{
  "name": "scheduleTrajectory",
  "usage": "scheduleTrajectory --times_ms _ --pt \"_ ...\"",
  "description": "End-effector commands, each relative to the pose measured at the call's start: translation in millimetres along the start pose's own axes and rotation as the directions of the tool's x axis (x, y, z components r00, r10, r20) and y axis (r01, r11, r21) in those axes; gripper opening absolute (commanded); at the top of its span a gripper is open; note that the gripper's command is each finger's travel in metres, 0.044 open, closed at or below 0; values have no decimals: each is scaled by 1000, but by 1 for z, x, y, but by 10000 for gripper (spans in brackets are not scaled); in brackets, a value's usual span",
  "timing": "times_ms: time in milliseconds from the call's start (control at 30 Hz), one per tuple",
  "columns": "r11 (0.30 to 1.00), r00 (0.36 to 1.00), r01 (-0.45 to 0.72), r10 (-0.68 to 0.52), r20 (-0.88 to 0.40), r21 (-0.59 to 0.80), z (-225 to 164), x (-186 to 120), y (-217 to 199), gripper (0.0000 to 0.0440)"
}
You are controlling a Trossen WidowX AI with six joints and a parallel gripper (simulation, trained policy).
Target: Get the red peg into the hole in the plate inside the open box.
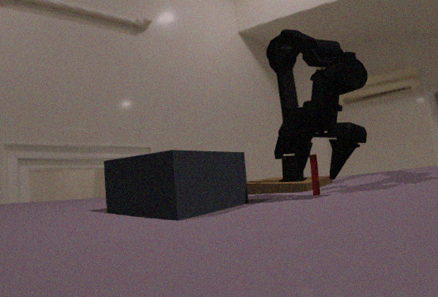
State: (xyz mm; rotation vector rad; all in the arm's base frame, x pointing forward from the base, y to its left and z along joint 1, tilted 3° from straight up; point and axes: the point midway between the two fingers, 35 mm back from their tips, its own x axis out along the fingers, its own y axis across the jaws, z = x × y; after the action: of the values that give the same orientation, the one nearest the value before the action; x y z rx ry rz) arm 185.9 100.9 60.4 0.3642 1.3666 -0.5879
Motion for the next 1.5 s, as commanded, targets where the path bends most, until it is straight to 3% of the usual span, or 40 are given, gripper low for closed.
scheduleTrajectory --times_ms 0,433,533,1067,1467 --pt "1000 1000 18 -18 4 9 -2 10 -2 418" --pt "994 994 105 -104 -26 44 -4 34 -9 83" --pt "991 991 129 -128 -28 42 -4 36 -11 27" --pt "985 981 124 -140 135 123 55 -37 -28 0" --pt "952 966 98 -161 201 289 108 -57 -46 0"
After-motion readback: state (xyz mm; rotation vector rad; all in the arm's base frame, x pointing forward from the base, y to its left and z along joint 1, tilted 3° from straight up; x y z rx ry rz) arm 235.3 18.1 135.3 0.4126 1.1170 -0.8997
